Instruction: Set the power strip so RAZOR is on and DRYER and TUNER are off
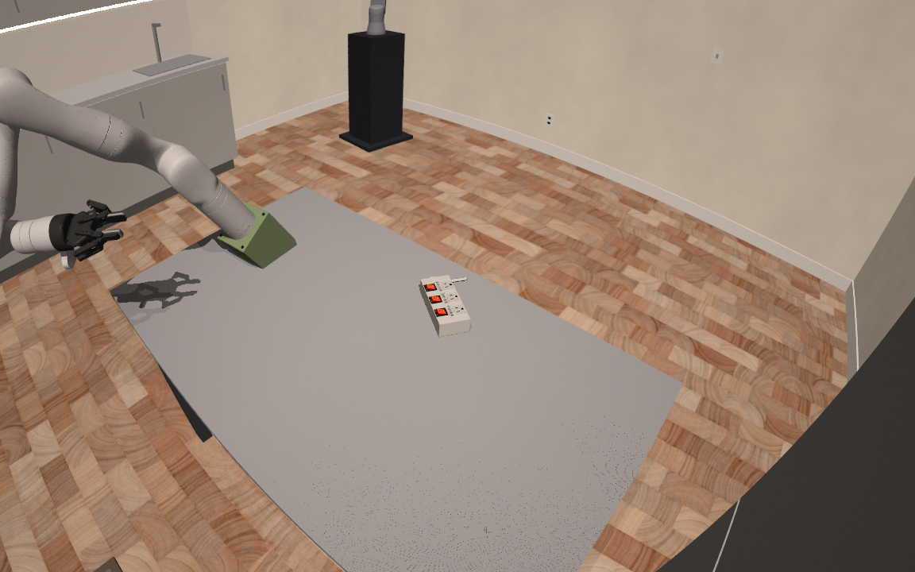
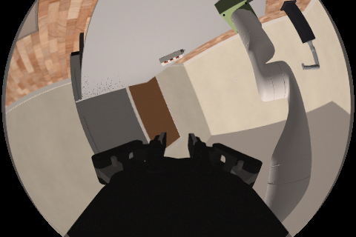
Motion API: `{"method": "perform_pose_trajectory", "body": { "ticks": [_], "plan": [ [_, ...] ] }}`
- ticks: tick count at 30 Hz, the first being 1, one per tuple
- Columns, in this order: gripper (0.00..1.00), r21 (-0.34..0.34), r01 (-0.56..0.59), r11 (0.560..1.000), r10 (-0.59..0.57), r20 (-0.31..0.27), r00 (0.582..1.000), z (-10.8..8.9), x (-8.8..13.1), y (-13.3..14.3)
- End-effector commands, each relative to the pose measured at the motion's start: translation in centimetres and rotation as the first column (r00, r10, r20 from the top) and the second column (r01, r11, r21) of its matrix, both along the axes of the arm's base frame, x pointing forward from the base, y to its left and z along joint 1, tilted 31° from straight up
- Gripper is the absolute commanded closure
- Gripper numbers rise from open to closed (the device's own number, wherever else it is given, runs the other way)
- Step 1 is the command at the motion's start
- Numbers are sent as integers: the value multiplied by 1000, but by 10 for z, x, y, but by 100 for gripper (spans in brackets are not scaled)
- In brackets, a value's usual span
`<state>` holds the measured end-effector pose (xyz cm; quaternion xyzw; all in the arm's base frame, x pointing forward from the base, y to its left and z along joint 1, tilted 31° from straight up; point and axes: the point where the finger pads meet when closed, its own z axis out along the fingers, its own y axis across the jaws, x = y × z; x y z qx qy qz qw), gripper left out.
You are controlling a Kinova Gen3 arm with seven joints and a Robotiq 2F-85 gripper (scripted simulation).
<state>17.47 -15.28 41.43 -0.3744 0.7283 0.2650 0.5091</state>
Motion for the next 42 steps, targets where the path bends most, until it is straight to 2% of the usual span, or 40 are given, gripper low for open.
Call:
{"method": "perform_pose_trajectory", "body": {
  "ticks": [1, 26, 42],
  "plan": [
    [100, -1, 0, 1000, 0, 0, 1000, 0, 0, 0],
    [100, 0, -1, 1000, 1, -4, 1000, 0, 0, 0],
    [100, 8, -9, 1000, 9, -50, 999, -6, 3, 2]
  ]
}}
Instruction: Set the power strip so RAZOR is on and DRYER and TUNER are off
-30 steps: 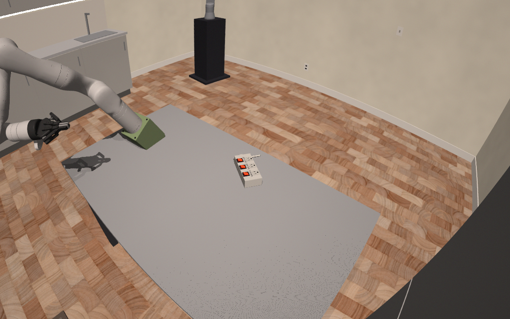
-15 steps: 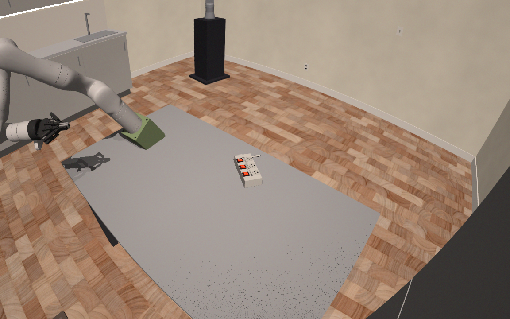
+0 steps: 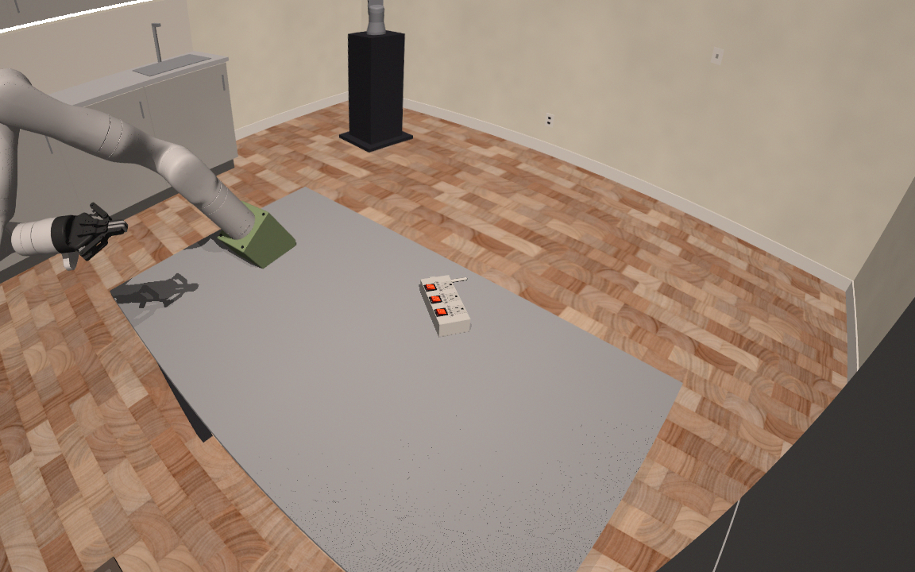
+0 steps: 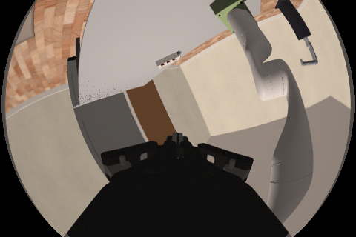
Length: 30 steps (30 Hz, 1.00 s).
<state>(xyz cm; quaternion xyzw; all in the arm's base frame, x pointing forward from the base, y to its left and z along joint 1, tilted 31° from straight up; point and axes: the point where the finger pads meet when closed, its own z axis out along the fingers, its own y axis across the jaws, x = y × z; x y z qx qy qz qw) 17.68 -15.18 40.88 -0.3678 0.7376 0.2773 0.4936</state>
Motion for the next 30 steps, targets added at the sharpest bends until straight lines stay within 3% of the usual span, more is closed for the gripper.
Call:
{"method": "perform_pose_trajectory", "body": {
  "ticks": [1, 13, 28, 30],
  "plan": [
    [100, 1, -6, 1000, 6, -11, 1000, -1, 1, 1],
    [100, 13, -18, 1000, 19, -93, 995, -11, 6, 4],
    [100, 26, -38, 999, 44, -298, 953, -38, 19, 10],
    [100, 26, -38, 999, 44, -298, 953, -38, 19, 10]
  ]
}}
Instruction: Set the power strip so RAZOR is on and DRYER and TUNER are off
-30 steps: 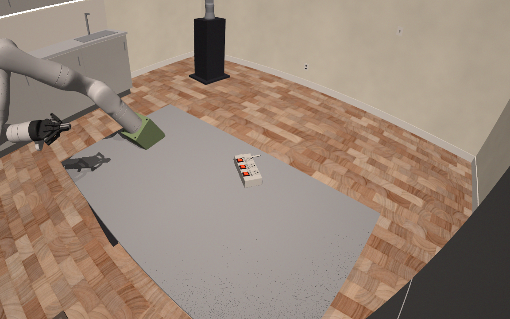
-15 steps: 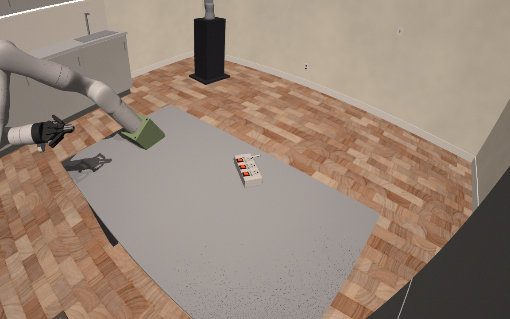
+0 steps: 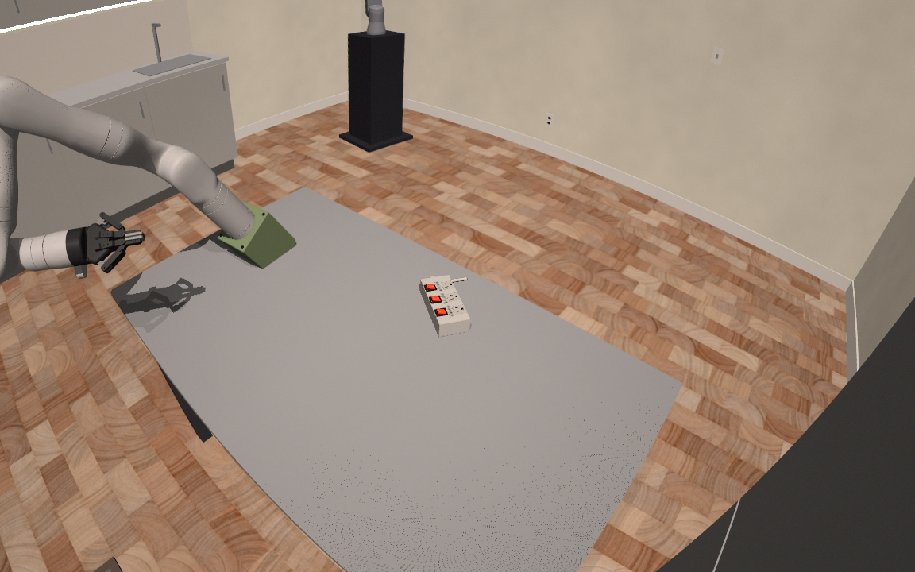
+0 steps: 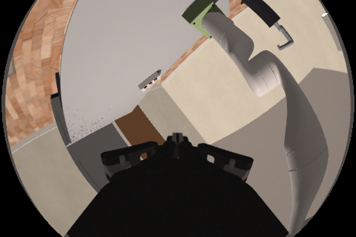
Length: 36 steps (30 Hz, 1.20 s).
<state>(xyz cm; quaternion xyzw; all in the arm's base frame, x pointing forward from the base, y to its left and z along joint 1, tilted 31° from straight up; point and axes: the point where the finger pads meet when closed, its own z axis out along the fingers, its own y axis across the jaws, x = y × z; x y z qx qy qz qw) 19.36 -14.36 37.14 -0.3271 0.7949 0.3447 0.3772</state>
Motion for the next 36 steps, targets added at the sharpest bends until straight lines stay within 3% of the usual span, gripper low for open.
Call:
{"method": "perform_pose_trajectory", "body": {
  "ticks": [1, 15, 17, 22, 29, 36],
  "plan": [
    [100, -1, -14, 1000, 14, -20, 1000, -2, 3, 3],
    [100, -39, -28, 999, 15, -298, 954, -38, 21, 10],
    [100, -39, -28, 999, 15, -298, 954, -38, 21, 10],
    [100, -73, -31, 997, -1, -402, 916, -53, 29, 13],
    [100, -73, -31, 997, -1, -402, 916, -53, 29, 13],
    [100, -90, -32, 995, -11, -442, 897, -59, 32, 14]
  ]
}}
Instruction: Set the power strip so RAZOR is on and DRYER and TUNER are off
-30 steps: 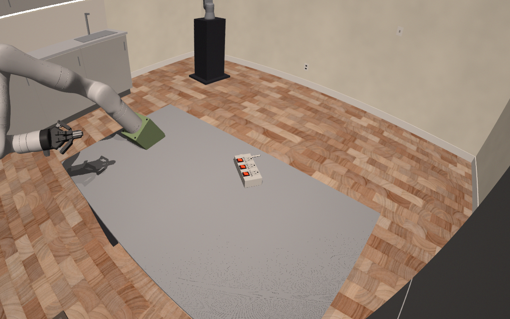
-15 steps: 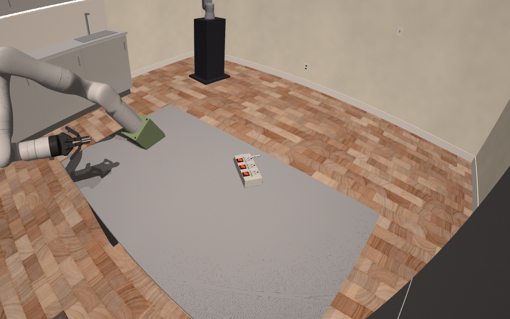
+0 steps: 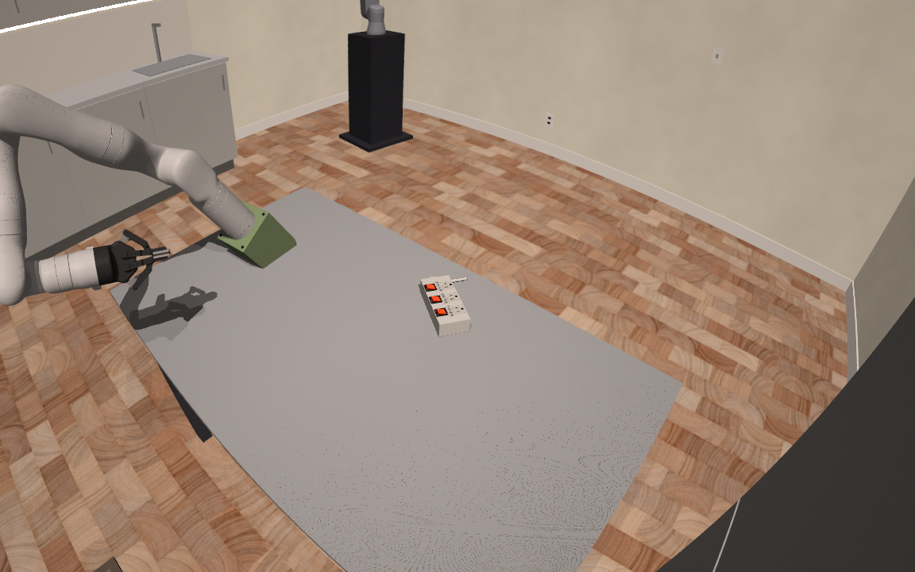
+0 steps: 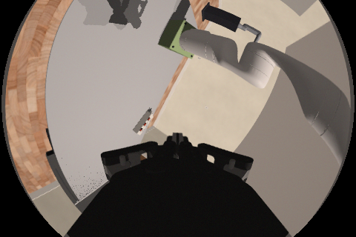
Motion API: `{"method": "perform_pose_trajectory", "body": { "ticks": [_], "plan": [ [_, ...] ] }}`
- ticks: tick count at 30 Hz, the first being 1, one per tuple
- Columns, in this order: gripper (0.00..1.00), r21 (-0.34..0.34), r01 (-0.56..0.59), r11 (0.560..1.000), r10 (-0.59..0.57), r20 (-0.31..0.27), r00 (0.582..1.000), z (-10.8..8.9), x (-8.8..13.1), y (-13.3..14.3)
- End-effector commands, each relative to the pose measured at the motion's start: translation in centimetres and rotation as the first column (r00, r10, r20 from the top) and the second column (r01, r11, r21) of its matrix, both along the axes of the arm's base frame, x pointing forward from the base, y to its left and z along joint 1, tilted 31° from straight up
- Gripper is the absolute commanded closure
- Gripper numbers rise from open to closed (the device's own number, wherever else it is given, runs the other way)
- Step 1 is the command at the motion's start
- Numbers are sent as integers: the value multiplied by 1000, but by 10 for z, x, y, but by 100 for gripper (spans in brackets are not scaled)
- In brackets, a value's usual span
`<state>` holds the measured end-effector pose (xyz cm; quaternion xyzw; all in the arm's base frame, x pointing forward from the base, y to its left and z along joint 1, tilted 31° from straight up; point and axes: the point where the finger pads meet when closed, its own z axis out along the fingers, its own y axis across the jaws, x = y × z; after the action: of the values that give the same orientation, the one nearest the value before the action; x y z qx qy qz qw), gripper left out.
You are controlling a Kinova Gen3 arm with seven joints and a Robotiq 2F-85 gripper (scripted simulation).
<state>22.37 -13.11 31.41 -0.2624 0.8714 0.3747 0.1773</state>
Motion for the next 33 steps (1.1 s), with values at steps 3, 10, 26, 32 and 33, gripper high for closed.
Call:
{"method": "perform_pose_trajectory", "body": {
  "ticks": [3, 10, 26, 32, 33],
  "plan": [
    [100, -7, -4, 1000, 4, -15, 1000, -2, 2, 1],
    [100, -17, -3, 1000, 2, -37, 999, -5, 4, 2],
    [100, -51, 2, 999, -7, -102, 995, -14, 10, 3],
    [100, -63, 3, 998, -11, -123, 992, -17, 12, 4],
    [100, -63, 3, 998, -11, -123, 992, -17, 12, 4]
  ]
}}
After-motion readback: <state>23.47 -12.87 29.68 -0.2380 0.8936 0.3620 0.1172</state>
